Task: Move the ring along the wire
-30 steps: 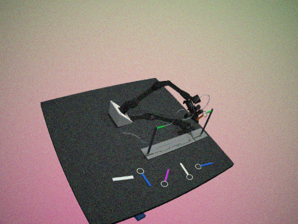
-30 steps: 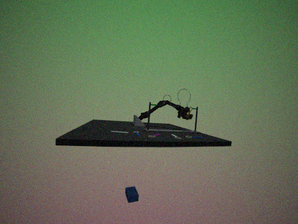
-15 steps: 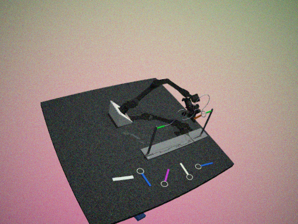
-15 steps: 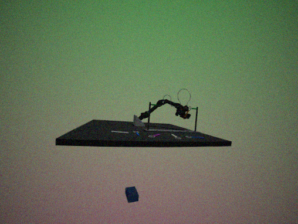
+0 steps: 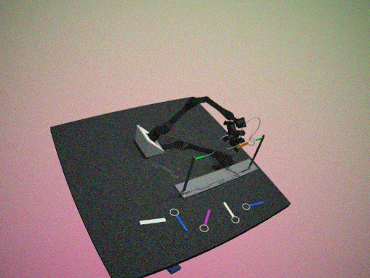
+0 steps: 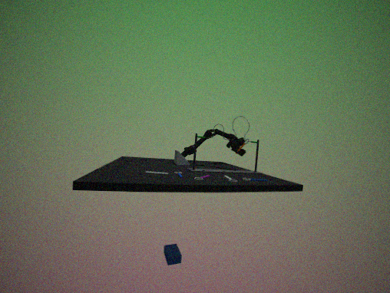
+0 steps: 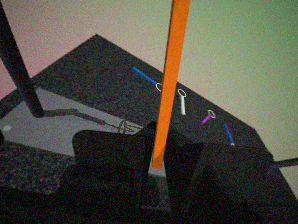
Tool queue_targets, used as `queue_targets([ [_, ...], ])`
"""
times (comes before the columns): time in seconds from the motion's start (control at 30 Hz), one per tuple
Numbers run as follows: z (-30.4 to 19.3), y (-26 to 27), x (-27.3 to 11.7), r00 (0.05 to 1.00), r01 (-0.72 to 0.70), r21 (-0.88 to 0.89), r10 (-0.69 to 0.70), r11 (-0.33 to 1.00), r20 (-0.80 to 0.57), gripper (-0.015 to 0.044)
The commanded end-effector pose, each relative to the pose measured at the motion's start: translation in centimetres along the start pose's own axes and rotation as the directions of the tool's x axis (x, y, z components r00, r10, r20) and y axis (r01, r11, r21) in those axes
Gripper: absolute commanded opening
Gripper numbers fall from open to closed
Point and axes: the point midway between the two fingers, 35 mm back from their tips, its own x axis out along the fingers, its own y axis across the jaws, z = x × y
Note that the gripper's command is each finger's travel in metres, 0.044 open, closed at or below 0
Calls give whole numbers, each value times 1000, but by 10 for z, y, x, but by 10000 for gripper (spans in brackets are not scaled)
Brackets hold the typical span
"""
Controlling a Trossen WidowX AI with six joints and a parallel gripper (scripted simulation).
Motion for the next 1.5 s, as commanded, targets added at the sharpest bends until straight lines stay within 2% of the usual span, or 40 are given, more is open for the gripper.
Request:
queue_targets([
  [0.0, 2, -13, -1, 999, 44, -68, -44, 997, 7, -150],
  [0.6, 17, -72, -10, 967, 251, -430, -248, 867, 65, -150],
  [1.07, 44, -110, -26, 913, 382, -661, -376, 646, 159, -150],
  [1.47, 70, -129, -40, 862, 448, -781, -442, 435, 248, -150],
])
